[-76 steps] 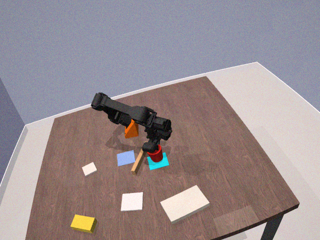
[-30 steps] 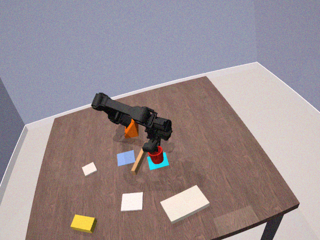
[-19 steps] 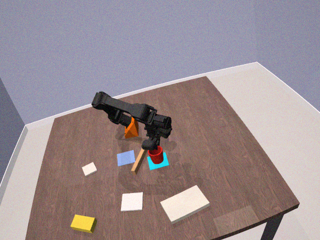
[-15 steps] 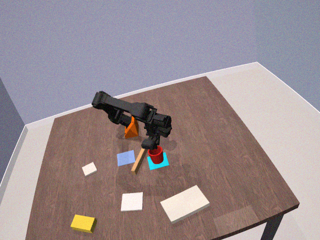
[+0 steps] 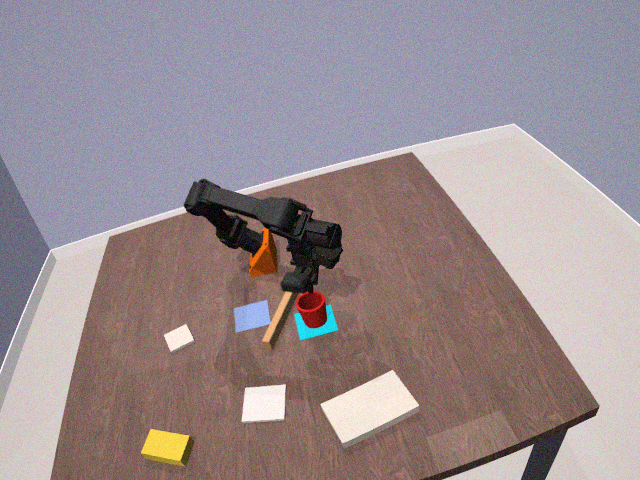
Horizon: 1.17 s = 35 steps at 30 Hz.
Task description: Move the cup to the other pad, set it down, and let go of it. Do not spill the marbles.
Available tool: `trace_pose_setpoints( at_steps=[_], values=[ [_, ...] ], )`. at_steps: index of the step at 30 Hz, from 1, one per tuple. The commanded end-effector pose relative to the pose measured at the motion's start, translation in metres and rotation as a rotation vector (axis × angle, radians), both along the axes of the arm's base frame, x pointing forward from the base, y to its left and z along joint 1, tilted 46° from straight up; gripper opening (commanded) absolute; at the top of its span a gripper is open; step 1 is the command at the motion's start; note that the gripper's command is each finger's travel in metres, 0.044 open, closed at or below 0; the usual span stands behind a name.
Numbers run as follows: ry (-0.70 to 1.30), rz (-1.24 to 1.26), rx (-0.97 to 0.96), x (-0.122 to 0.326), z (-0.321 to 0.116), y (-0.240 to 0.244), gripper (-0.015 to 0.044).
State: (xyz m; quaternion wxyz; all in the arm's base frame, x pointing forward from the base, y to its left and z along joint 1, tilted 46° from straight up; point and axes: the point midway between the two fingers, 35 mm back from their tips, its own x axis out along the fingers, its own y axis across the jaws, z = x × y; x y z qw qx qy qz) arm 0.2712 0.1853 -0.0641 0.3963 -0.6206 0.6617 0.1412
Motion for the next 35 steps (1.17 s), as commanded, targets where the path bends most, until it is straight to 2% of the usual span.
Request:
trace_pose_setpoints(
  at_steps=[1, 11, 35],
  values=[
    [0.001, 0.0, -0.001, 0.0, 0.0, 0.0, 0.018],
    [0.0, -0.001, 0.0, 0.0, 0.003, 0.004, 0.044],
    [-0.006, 0.001, 0.01, 0.0, 0.043, 0.041, 0.044]
  ],
)
